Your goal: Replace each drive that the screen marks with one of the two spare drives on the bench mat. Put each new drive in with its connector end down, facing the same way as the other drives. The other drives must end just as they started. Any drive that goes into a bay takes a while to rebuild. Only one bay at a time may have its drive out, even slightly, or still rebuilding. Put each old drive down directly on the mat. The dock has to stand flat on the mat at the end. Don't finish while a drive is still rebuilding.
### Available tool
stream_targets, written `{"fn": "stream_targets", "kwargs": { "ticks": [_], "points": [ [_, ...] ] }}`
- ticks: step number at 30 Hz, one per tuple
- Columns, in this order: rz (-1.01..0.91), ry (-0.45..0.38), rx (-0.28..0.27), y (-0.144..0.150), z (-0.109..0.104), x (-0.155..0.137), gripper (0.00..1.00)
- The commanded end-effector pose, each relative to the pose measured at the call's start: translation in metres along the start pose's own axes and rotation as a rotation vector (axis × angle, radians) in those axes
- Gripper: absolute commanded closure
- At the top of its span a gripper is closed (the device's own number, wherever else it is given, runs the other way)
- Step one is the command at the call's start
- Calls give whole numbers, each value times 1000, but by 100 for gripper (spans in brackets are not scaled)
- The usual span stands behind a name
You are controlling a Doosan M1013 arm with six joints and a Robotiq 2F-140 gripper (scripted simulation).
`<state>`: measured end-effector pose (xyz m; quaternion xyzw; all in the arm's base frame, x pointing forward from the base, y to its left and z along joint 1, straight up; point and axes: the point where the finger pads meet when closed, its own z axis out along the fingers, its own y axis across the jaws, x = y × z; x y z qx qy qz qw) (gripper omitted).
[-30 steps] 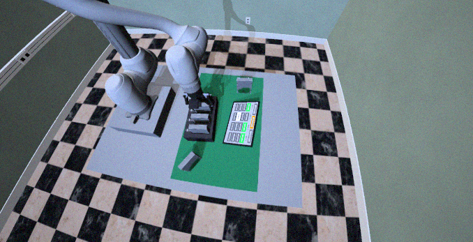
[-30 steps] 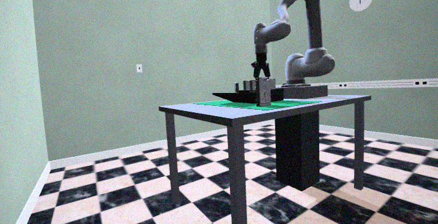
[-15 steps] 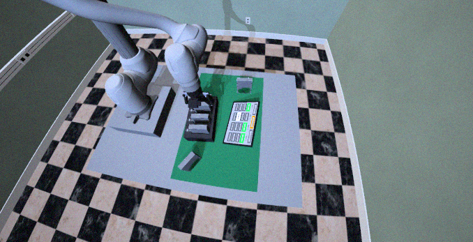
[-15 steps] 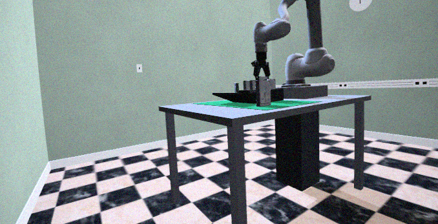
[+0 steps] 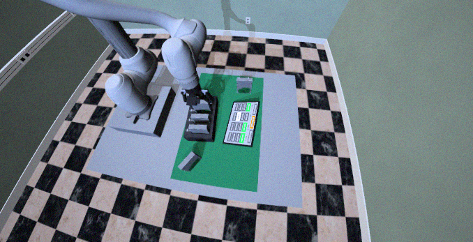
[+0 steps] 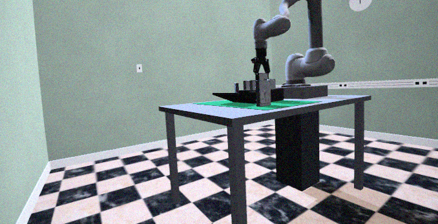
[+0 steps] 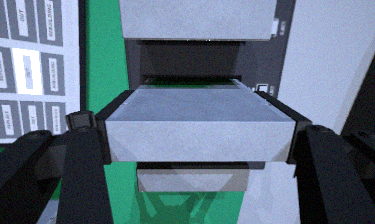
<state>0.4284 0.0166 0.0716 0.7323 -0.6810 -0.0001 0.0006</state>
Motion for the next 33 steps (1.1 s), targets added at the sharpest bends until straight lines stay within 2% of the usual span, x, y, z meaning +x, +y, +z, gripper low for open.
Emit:
{"fn": "stream_targets", "kwargs": {
  "ticks": [1,6,21,23,33],
  "points": [
    [0,0,1,0,-6,0,90],
    [0,0,1,0,-15,0,90],
    [0,0,1,0,-64,0,90],
    [0,0,1,0,-64,0,90],
    [0,0,1,0,-94,0,90]
  ]
}}
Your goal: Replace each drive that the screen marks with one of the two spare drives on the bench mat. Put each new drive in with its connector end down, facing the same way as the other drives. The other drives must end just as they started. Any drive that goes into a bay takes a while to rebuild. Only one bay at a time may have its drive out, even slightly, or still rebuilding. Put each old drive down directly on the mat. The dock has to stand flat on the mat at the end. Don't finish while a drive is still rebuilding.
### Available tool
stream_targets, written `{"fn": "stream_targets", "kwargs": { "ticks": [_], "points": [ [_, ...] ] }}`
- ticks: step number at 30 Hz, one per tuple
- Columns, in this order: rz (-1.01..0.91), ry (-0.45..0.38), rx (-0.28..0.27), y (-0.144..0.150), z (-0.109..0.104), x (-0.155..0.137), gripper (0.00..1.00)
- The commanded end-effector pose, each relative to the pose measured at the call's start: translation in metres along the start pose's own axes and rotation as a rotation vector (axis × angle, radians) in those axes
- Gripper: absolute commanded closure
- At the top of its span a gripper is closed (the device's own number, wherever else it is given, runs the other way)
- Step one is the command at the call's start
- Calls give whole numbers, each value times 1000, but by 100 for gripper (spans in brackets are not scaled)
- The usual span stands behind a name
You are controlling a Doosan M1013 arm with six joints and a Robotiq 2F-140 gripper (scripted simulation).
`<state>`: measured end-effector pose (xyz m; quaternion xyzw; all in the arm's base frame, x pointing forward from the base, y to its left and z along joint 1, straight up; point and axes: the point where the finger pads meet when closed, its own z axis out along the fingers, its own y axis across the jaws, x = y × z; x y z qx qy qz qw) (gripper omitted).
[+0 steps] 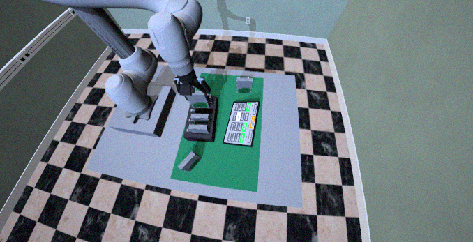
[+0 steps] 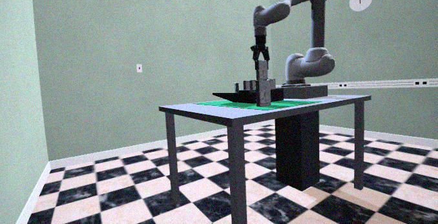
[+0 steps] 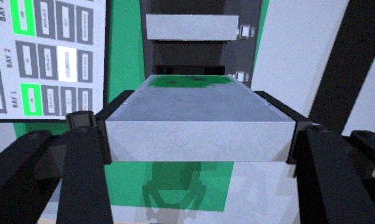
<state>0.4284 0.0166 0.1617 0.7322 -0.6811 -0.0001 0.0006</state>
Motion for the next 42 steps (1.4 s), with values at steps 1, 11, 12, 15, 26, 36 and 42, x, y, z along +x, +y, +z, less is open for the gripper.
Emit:
{"fn": "stream_targets", "kwargs": {
  "ticks": [1,11,12,15,26,36,42],
  "points": [
    [0,0,1,0,-6,0,90],
    [0,0,1,0,-23,0,90],
    [0,0,1,0,-25,0,90],
    [0,0,1,0,-29,0,90],
    [0,0,1,0,-34,0,90],
    [0,0,1,0,-35,0,90],
    [0,0,1,-1,-35,-2,90]
  ]
}}
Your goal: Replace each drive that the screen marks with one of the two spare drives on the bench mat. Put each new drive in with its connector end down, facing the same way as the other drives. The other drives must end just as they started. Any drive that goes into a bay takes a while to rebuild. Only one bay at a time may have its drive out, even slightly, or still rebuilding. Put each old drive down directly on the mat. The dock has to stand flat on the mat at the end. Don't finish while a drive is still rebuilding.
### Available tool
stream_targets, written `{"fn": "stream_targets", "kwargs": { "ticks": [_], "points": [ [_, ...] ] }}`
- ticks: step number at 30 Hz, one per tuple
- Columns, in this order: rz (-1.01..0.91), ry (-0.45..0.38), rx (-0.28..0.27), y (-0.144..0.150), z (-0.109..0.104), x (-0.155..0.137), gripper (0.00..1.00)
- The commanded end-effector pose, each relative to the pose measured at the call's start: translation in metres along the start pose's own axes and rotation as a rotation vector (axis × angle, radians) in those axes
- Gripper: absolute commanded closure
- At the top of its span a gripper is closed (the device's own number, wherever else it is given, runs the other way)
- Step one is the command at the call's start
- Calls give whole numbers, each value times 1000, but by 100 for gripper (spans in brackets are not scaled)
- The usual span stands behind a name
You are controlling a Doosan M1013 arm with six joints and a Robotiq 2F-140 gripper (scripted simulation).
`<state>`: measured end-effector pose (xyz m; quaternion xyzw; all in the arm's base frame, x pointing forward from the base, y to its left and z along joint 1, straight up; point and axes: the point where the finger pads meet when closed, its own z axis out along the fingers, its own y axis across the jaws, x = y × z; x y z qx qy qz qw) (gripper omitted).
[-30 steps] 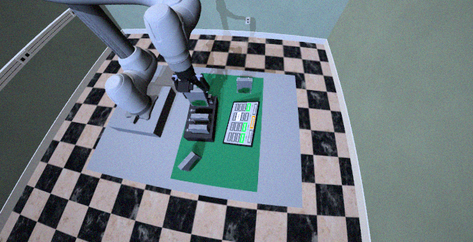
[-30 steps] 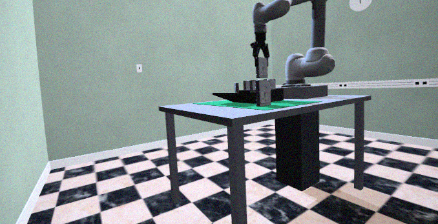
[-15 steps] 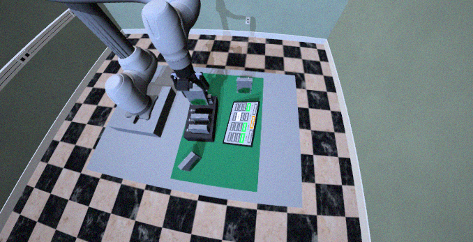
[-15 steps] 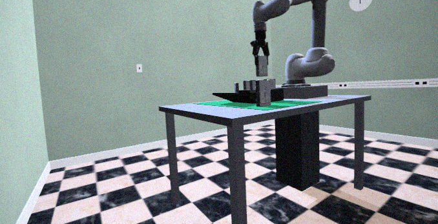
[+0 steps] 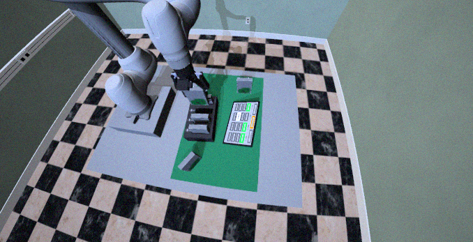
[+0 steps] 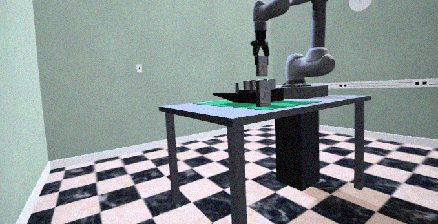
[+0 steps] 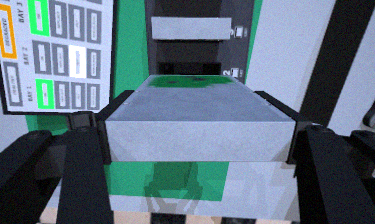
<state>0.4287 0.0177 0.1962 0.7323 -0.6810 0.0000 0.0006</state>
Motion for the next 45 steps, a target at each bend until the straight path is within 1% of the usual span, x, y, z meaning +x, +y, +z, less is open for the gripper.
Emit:
{"fn": "stream_targets", "kwargs": {
  "ticks": [1,16,19,31,33,45],
  "points": [
    [0,0,1,-1,0,-1,90],
    [0,0,1,-7,-1,-23,90],
    [0,0,1,-9,-1,-32,90],
    [0,0,1,-18,-1,-81,90],
    [0,0,1,-18,-1,-81,90],
    [0,0,1,-21,-1,-141,90]
  ]
}}
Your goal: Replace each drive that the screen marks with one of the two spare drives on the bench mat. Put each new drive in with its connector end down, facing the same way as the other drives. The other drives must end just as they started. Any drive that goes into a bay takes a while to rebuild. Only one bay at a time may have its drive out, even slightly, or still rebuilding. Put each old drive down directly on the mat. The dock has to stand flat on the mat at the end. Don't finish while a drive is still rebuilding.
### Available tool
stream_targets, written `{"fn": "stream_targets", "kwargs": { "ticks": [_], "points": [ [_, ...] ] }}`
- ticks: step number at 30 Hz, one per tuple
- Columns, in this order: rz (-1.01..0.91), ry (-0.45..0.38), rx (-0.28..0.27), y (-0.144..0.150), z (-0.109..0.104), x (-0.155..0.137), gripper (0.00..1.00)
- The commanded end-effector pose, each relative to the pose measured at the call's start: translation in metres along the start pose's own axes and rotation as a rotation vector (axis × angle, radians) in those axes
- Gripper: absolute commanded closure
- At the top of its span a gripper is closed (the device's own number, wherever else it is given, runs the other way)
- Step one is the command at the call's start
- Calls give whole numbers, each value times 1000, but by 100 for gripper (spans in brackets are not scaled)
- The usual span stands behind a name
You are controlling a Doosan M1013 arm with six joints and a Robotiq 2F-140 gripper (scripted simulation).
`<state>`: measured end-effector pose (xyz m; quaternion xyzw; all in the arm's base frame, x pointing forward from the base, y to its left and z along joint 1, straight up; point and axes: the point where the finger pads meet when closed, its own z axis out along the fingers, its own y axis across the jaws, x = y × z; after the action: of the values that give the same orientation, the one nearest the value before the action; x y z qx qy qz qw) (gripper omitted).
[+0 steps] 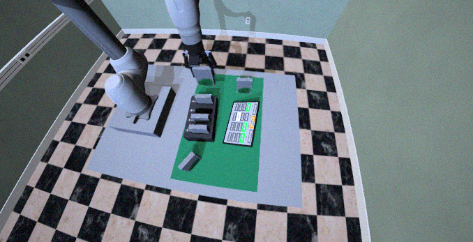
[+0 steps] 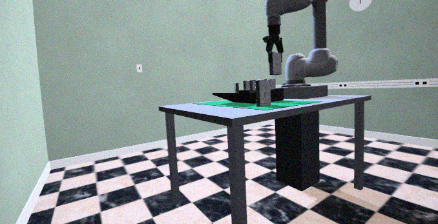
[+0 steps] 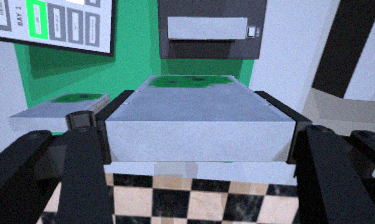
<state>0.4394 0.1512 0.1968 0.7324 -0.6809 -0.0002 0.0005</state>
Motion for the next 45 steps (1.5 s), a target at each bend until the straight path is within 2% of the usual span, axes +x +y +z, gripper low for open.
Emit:
{"fn": "stream_targets", "kwargs": {
  "ticks": [1,20,32,45],
  "points": [
    [0,0,1,0,0,-14,90],
    [0,0,1,6,0,-78,90],
    [0,0,1,9,0,-93,90],
    [0,0,1,9,0,-95,90]
  ]
}}
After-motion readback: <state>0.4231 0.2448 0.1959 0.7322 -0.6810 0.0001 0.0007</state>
